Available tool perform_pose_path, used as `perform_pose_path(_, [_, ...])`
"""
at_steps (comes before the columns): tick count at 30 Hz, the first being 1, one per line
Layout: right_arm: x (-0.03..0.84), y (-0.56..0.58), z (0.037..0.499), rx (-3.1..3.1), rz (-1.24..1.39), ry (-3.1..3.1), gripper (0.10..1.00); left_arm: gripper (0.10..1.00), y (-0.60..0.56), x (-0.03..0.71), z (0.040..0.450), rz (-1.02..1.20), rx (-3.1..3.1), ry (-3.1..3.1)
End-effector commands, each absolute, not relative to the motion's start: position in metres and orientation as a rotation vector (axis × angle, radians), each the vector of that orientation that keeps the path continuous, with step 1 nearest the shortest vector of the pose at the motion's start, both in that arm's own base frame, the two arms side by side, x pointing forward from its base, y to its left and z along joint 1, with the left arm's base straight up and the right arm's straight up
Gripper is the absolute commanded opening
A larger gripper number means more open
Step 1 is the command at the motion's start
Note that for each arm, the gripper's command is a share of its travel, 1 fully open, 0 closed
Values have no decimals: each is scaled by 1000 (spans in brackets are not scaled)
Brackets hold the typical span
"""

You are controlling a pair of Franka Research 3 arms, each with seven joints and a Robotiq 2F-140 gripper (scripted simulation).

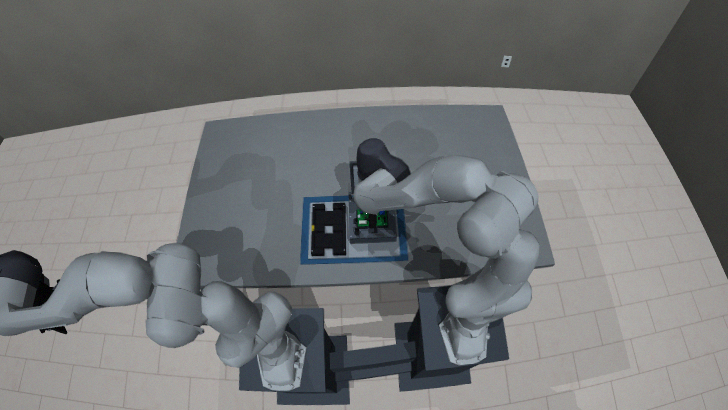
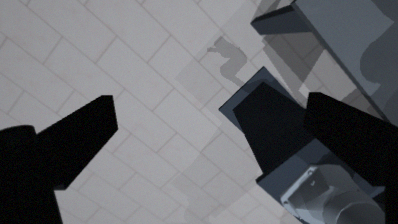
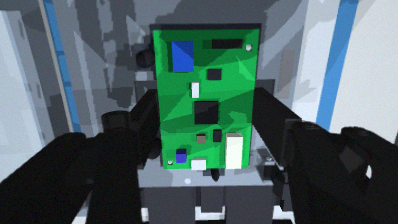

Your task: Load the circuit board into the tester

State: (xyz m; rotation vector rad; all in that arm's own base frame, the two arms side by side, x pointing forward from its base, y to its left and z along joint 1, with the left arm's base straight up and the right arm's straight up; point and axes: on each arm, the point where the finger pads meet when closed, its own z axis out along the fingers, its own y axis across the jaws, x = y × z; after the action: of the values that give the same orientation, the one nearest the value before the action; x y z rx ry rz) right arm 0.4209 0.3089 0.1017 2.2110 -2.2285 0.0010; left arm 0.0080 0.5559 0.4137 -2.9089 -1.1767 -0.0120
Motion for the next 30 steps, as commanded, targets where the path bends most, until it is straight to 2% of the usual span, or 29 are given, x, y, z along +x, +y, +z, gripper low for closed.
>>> perform_pose_path(1, [422, 310, 101, 2207, 0, -2236, 510, 1000, 556, 8, 414, -12, -2908, -1176])
perform_pose_path(6, [422, 310, 101, 2207, 0, -2236, 510, 1000, 556, 8, 414, -12, -2908, -1176])
perform_pose_path(7, [422, 310, 101, 2207, 0, -2236, 623, 1000, 556, 8, 414, -12, -2908, -1176])
perform_pose_path(30, [422, 310, 101, 2207, 0, -2236, 623, 1000, 556, 8, 414, -12, -2908, -1176])
